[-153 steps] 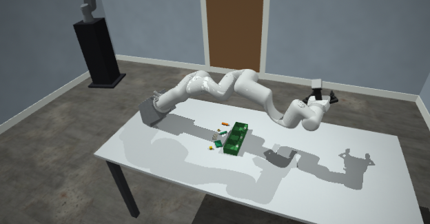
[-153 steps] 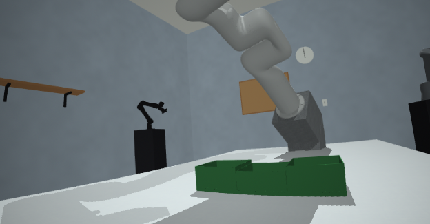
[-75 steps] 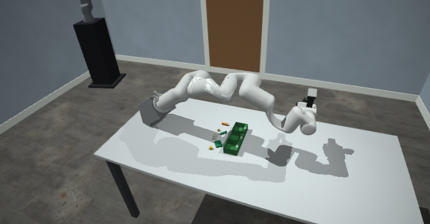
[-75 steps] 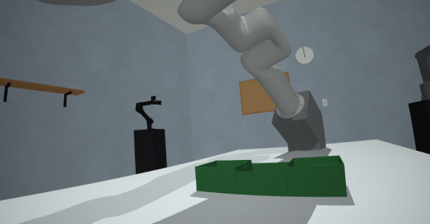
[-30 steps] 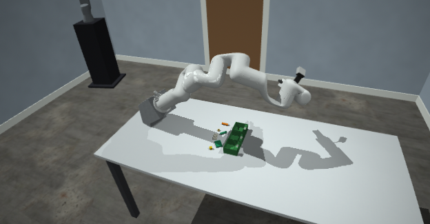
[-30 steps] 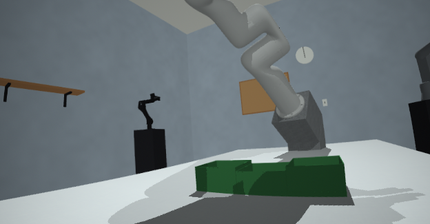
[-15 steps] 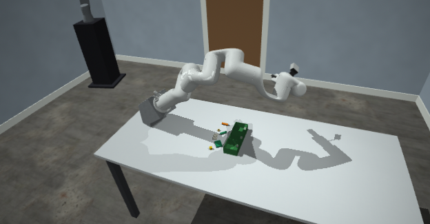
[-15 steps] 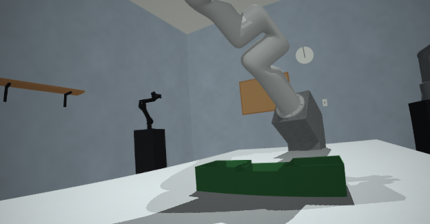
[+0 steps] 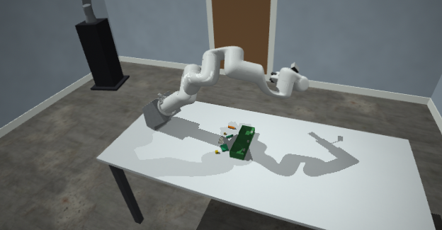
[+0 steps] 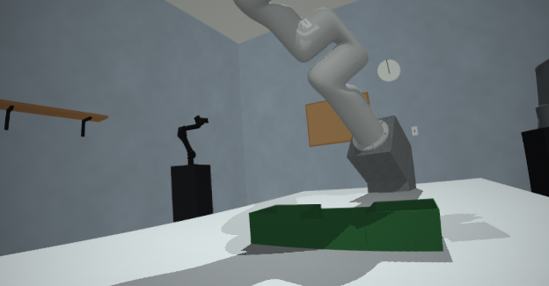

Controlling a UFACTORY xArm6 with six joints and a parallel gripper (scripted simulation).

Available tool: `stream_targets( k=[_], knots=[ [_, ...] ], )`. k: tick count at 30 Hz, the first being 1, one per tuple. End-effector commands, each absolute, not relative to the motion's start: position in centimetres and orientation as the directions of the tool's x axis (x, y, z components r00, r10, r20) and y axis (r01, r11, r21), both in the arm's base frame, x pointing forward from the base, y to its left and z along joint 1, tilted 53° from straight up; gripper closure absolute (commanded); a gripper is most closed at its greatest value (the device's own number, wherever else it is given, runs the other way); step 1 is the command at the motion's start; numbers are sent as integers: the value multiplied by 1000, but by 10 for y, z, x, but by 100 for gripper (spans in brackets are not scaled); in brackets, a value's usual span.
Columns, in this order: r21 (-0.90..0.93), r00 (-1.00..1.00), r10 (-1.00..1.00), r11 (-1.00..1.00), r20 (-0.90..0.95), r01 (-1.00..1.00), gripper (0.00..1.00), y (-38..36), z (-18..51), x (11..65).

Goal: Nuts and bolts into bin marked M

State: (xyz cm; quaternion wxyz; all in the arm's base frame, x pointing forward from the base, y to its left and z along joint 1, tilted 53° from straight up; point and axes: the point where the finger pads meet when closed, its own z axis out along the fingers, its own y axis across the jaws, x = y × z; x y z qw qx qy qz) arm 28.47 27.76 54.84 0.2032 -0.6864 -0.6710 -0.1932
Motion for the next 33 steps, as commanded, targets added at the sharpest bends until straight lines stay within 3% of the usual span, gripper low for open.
stream_targets(
  k=[1,33],
  knots=[
    [-32,60,858,-51,510,998,93,273,541,271],
    [-33,400,887,-404,231,914,93,212,470,196]
  ],
)
